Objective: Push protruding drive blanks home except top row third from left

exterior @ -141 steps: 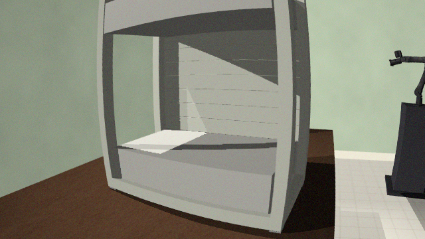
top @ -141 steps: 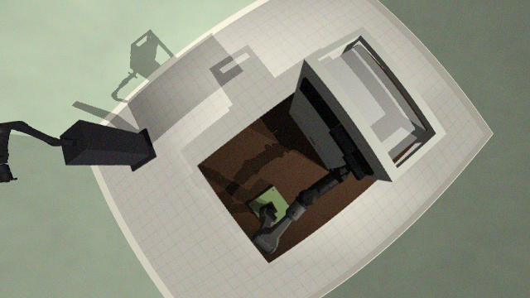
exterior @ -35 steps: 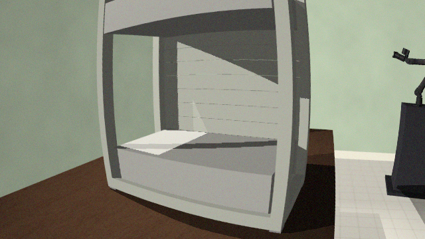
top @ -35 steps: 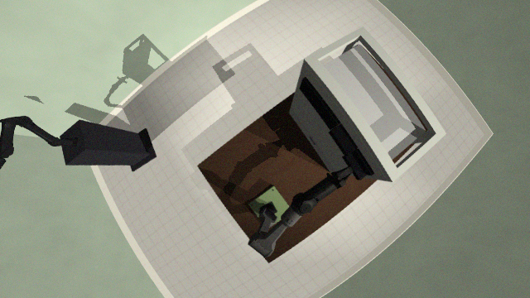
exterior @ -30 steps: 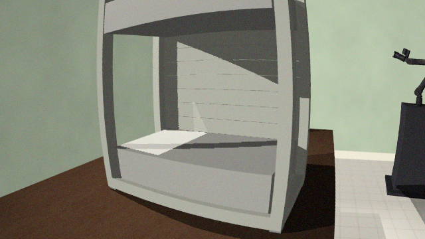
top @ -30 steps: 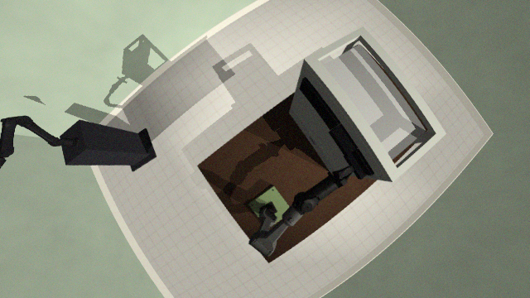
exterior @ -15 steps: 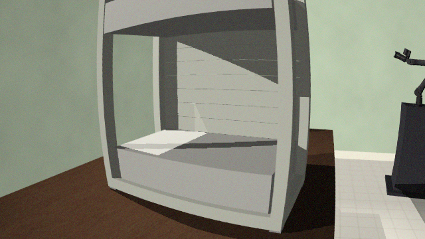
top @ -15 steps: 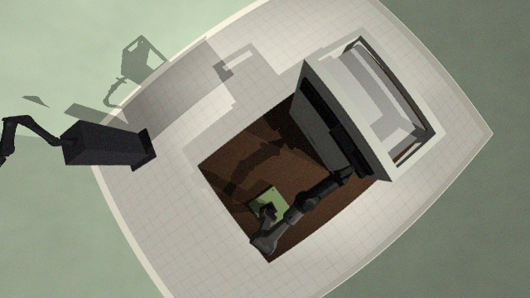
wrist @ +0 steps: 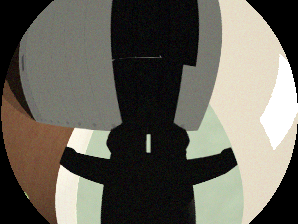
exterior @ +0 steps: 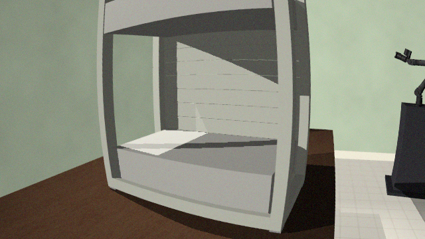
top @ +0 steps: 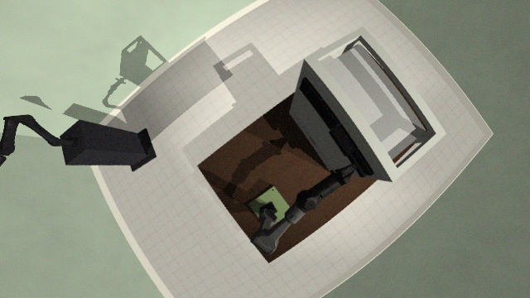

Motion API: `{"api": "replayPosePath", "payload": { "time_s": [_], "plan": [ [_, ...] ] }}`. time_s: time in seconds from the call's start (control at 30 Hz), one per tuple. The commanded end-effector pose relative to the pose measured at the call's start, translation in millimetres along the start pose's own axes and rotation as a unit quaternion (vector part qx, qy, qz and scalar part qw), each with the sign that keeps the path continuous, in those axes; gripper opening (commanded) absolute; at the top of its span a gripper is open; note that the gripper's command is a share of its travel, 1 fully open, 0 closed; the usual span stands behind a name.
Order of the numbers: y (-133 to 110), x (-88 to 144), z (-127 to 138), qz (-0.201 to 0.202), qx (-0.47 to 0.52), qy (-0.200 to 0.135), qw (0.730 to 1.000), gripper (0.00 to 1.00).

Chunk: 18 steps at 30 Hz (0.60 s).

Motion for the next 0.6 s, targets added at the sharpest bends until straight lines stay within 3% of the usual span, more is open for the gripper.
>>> {"api": "replayPosePath", "payload": {
  "time_s": [0.0, 0.57],
  "plan": [
    [0.3, -2.9, 2.1, 0.000, 0.000, 0.002, 1.000, 0.00],
    [0.4, -6.5, 3.3, 0.000, 0.000, 0.002, 1.000, 0.00]
  ]
}}
Point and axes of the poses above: the point where the finger pads meet when closed, its own x axis back along the fingers, its own z axis across the jaws, y = z × x, the point moved 7 cm from there along x, back along the fingers, and after that the axes turned 2 degrees about x, right-handed, at the moved point
